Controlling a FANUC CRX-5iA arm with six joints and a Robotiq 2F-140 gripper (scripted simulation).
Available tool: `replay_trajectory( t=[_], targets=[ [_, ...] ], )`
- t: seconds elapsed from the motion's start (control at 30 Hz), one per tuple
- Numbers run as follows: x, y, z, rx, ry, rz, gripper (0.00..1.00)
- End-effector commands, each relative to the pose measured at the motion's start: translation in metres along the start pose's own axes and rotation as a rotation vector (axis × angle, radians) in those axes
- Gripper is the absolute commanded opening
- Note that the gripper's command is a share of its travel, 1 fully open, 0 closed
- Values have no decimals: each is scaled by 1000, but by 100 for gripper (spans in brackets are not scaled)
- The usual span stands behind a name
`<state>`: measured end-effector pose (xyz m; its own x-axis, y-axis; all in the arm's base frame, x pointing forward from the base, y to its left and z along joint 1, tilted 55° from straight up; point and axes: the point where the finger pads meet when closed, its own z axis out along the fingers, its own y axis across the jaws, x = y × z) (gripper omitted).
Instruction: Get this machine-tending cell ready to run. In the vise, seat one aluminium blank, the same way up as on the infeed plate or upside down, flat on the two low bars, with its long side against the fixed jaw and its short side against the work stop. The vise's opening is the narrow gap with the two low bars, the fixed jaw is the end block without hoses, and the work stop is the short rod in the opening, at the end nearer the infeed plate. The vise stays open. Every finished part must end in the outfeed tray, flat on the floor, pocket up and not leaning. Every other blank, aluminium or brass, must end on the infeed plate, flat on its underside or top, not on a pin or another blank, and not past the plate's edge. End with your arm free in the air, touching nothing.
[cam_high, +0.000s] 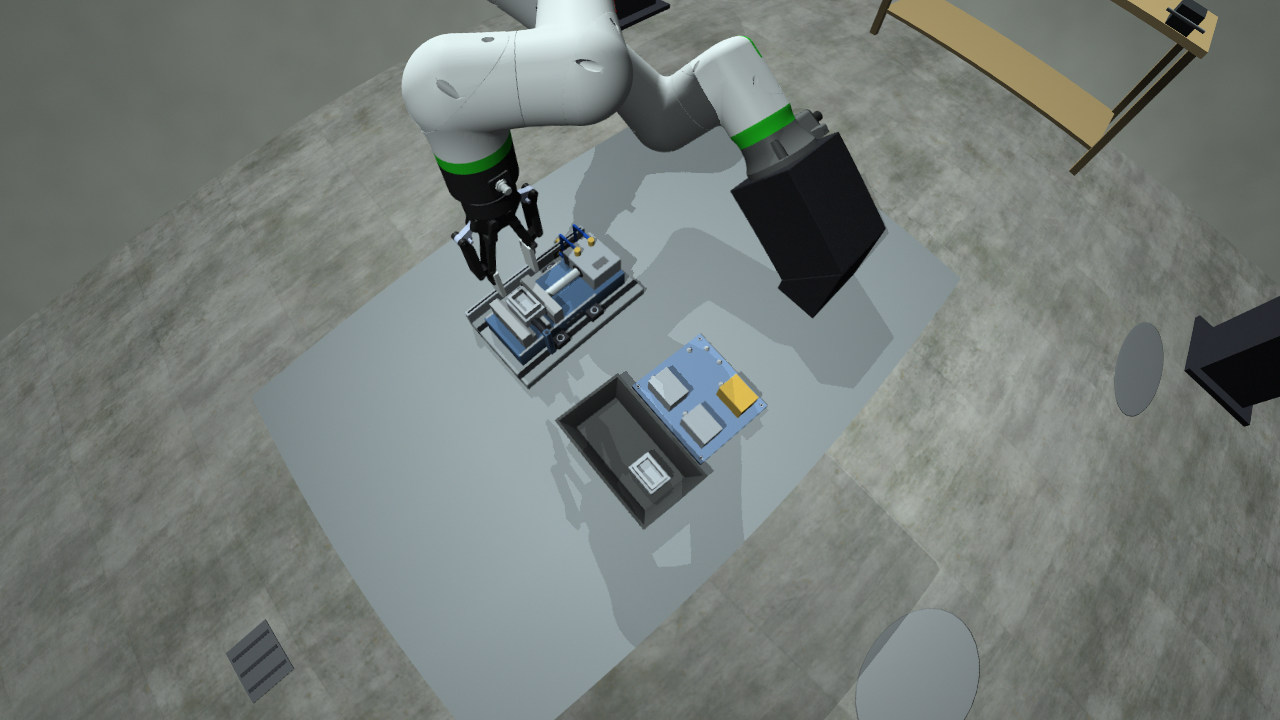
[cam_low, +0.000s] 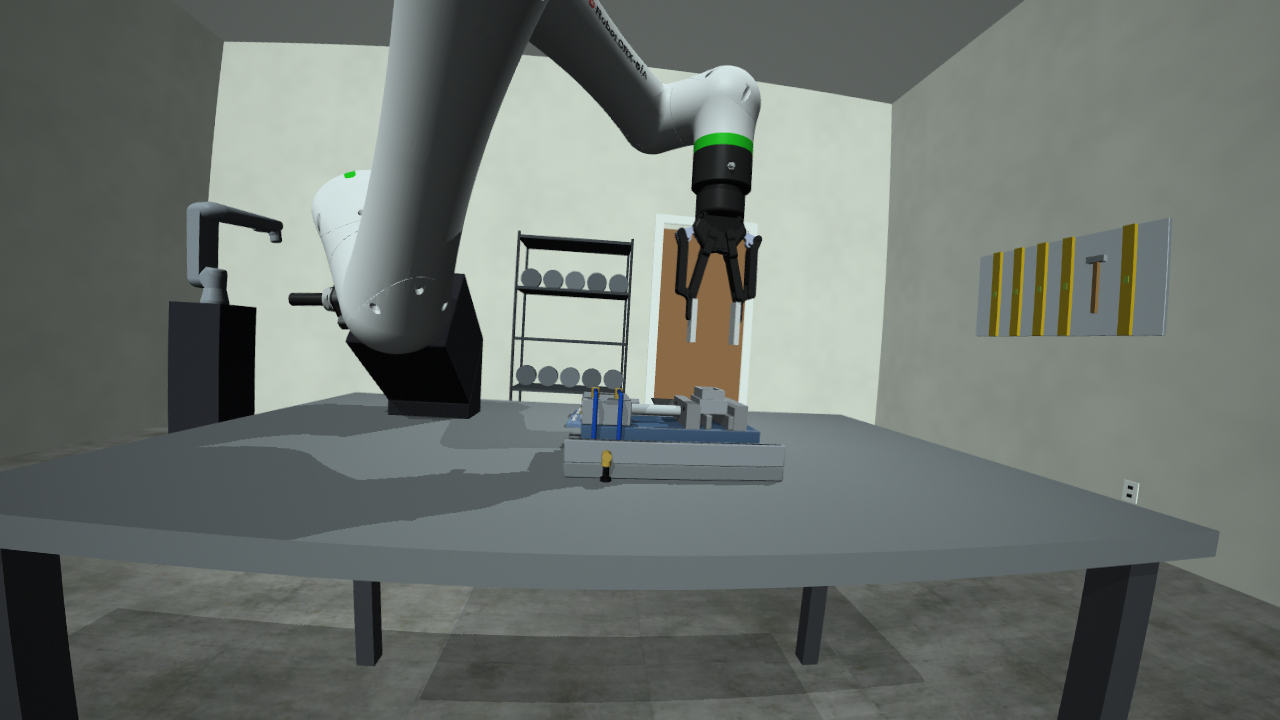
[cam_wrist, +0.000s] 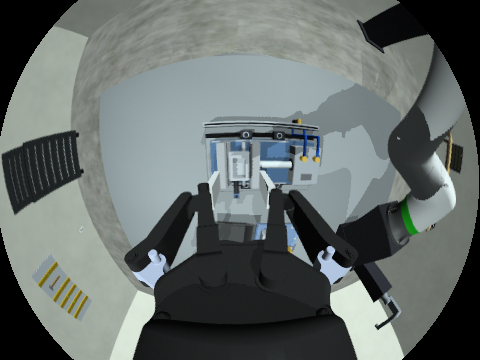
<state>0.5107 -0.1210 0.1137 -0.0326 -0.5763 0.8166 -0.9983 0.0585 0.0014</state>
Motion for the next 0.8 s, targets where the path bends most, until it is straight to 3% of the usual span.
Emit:
replay_trajectory(
  t=[0.0, 0.77],
  targets=[
    [0, 0, 0, 0, 0, 0, 40],
    [0, 0, 6, 0, 0, 0, 40]
  ],
)
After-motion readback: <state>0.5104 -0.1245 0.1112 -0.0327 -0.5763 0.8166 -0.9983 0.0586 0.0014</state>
